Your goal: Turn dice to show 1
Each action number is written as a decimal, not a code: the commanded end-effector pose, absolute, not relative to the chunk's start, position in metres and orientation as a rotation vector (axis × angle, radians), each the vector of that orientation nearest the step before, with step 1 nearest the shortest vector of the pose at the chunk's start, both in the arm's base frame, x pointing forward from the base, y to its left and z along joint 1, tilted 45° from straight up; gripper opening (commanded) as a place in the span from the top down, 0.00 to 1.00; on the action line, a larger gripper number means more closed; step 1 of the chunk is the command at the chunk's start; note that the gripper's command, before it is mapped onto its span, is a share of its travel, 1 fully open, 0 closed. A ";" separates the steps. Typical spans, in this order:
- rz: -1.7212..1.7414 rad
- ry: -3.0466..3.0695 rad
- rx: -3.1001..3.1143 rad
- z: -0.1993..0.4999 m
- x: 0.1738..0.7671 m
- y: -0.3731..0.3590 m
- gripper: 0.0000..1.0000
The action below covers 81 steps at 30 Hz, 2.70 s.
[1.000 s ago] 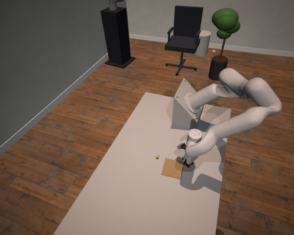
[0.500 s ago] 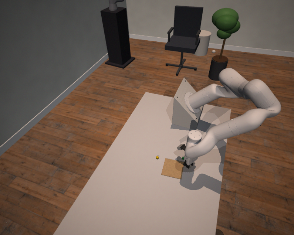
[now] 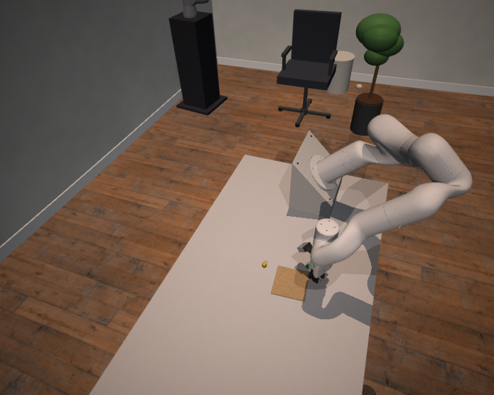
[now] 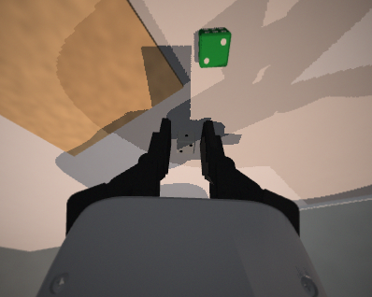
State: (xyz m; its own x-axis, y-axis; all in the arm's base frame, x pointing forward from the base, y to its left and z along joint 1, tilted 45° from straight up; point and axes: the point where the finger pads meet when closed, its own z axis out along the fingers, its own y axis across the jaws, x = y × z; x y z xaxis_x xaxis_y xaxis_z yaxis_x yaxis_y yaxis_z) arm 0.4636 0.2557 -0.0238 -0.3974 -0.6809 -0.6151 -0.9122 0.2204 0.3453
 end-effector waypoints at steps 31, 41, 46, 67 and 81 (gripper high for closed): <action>0.971 2.168 -1.484 -0.023 0.464 0.255 0.89; 0.971 2.168 -1.484 -0.023 0.464 0.255 0.89; 0.971 2.168 -1.484 -0.023 0.464 0.255 0.89; 0.971 2.168 -1.484 0.018 0.470 0.214 0.89; 0.971 2.168 -1.484 0.047 0.474 0.186 0.89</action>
State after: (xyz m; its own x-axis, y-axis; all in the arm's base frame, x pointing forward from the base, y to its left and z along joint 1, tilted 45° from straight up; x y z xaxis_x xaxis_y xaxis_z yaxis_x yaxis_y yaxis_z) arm 0.4733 0.1888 0.0436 -0.3972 -0.6807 -0.6155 -0.9125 0.2214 0.3440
